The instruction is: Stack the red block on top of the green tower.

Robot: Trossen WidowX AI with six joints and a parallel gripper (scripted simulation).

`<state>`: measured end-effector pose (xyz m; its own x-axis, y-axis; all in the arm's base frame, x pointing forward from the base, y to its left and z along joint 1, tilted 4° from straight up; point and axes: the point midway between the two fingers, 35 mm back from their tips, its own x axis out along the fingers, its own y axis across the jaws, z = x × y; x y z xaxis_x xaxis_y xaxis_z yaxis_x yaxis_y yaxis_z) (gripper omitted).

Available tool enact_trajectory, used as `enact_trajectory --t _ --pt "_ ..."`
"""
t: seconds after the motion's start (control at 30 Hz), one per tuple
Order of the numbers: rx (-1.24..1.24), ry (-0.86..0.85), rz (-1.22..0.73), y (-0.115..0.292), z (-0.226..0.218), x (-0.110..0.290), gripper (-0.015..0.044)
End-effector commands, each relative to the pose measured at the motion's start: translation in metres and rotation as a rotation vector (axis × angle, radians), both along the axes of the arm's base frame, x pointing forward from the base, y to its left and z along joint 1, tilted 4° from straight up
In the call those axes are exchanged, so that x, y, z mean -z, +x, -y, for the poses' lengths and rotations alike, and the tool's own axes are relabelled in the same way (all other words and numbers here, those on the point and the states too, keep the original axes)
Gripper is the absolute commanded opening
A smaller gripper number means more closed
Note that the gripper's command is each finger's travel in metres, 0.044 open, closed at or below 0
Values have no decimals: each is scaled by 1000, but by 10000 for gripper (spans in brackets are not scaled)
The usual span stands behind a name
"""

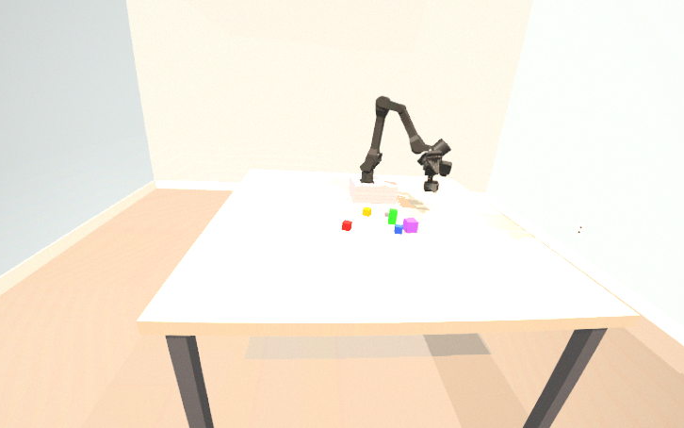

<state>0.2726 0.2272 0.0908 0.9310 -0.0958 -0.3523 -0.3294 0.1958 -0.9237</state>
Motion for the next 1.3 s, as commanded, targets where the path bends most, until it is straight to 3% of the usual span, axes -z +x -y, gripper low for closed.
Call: enact_trajectory --t 0.0,0.67,1.27 --pt "87 44 -80 28 17 9 440" --pt "537 291 -409 106 136 48 440" --pt "1060 673 -646 112 264 68 440"
